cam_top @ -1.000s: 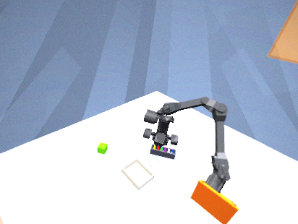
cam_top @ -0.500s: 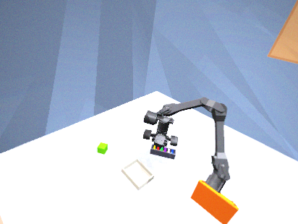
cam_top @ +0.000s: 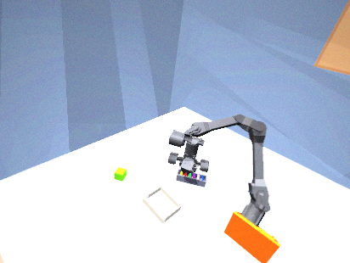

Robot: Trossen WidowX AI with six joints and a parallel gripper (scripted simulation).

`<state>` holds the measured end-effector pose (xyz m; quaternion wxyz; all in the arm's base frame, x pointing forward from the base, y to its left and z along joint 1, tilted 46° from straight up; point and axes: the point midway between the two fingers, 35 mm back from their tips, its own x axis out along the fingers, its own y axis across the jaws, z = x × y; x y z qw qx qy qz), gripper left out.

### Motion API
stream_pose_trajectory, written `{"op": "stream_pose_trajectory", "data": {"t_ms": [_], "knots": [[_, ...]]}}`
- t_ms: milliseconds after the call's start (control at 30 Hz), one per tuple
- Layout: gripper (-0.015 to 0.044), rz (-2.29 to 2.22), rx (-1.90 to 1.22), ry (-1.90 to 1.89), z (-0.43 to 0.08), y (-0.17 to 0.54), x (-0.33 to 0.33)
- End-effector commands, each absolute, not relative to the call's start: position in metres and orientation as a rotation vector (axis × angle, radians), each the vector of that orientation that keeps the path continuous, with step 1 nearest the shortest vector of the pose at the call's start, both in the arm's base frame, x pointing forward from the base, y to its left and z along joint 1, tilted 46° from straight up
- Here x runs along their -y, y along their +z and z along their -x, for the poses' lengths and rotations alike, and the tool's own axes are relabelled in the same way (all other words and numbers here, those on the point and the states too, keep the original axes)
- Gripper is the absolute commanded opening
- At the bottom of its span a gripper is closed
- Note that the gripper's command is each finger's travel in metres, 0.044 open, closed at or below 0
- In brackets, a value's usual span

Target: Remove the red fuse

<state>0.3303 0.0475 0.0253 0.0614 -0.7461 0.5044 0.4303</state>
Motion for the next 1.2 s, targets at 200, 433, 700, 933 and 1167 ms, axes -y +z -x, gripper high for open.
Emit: {"op": "stream_pose_trajectory", "data": {"t_ms": [200,433,700,933,1167], "knots": [[0.0000,2.257,-1.525,1.301,-0.330,0.027,-0.049],[0.0000,2.257,-1.525,1.301,-0.330,0.029,-0.052],[0.0000,2.258,-1.525,1.302,-0.330,0.032,-0.054],[0.0000,2.259,-1.525,1.302,-0.329,0.034,-0.057],[0.0000,2.259,-1.525,1.302,-0.329,0.037,-0.059]]}}
